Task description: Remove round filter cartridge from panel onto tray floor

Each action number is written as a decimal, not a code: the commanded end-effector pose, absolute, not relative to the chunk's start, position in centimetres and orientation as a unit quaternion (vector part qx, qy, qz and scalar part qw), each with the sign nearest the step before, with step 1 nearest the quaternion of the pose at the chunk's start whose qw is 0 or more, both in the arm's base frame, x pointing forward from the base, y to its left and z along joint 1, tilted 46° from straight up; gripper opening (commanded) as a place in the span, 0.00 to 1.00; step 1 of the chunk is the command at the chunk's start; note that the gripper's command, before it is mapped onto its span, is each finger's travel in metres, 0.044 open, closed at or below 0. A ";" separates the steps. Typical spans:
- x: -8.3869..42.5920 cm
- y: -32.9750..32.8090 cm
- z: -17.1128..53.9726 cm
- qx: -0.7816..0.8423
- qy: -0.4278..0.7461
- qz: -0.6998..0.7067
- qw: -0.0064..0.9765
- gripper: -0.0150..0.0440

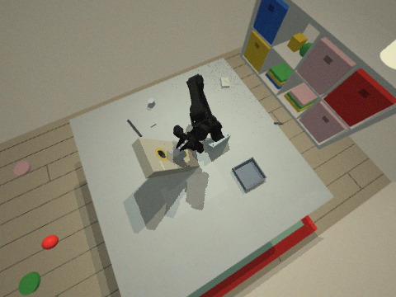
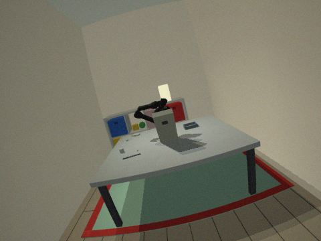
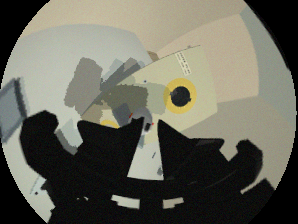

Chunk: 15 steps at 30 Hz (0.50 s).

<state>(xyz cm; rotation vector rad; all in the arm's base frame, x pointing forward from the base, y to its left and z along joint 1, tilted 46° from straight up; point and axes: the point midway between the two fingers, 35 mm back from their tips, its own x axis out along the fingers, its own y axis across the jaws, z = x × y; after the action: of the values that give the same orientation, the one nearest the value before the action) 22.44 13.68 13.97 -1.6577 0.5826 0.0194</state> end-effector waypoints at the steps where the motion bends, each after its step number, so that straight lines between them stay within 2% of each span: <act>1: 23.7 15.8 16.3 -0.721 0.251 0.005 0.646 0.44; 8: 25.1 18.2 18.8 -0.721 0.251 0.004 0.646 0.44; 15: 24.5 21.4 22.0 -0.715 0.250 0.005 0.652 0.75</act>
<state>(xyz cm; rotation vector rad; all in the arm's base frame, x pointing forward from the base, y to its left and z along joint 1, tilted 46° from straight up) 24.81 19.50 20.29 -1.6348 0.5778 0.0138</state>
